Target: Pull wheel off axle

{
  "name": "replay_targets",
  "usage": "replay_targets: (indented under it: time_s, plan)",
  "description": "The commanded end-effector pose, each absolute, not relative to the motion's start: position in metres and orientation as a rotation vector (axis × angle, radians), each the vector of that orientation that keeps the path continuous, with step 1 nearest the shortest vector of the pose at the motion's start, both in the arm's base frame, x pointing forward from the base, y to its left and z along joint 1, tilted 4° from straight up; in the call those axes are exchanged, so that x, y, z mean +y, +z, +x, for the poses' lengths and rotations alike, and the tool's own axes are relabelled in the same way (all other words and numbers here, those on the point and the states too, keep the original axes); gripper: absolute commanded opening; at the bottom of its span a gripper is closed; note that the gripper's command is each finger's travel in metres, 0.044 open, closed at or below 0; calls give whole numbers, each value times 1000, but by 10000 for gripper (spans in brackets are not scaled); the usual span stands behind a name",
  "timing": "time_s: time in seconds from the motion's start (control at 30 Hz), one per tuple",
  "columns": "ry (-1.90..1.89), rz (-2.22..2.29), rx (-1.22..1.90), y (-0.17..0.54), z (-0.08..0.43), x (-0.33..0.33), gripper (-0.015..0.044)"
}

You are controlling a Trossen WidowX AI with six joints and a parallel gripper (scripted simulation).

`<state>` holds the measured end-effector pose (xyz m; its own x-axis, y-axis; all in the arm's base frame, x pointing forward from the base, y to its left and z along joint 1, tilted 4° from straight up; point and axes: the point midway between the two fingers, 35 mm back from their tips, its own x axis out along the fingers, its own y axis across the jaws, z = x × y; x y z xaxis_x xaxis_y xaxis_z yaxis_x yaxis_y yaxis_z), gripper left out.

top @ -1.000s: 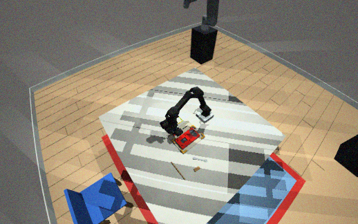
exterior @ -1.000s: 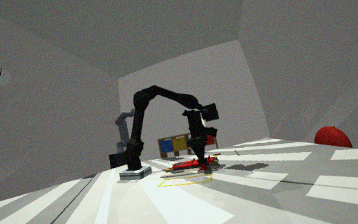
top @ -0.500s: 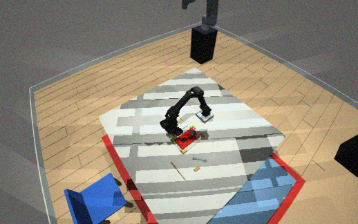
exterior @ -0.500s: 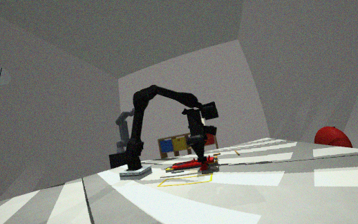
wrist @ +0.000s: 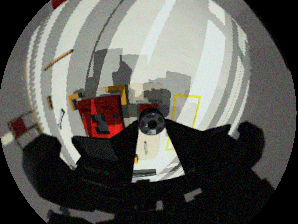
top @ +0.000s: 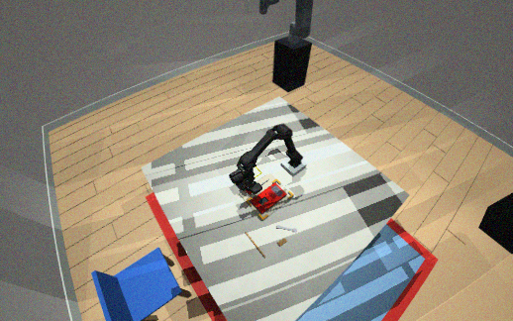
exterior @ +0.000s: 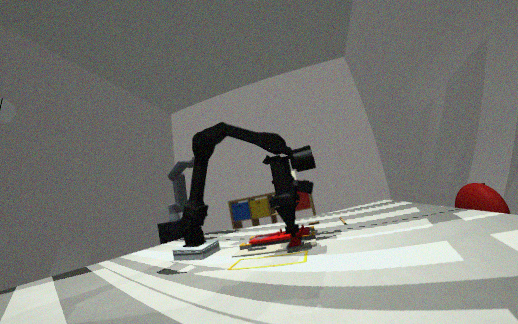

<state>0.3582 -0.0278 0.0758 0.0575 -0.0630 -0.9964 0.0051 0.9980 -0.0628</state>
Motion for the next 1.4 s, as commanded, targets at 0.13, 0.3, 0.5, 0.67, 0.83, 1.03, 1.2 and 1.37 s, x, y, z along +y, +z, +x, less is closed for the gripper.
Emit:
replay_targets:
  time_s: [0.13,0.3,0.5,0.67,0.83,1.03,1.2,1.37]
  plan:
    - [-54,-44,1508,80,359,-28,0]
    - [-54,-44,1508,82,358,-28,0]
    - [-54,-44,1508,84,358,-27,0]
    - [-53,-43,1508,86,358,-27,0]
    - [-53,-43,1507,87,358,-27,0]
    - [-53,-43,1507,89,358,-27,0]
    - [-53,-43,1507,91,358,-27,0]
    - [-53,-43,1507,93,358,-27,0]
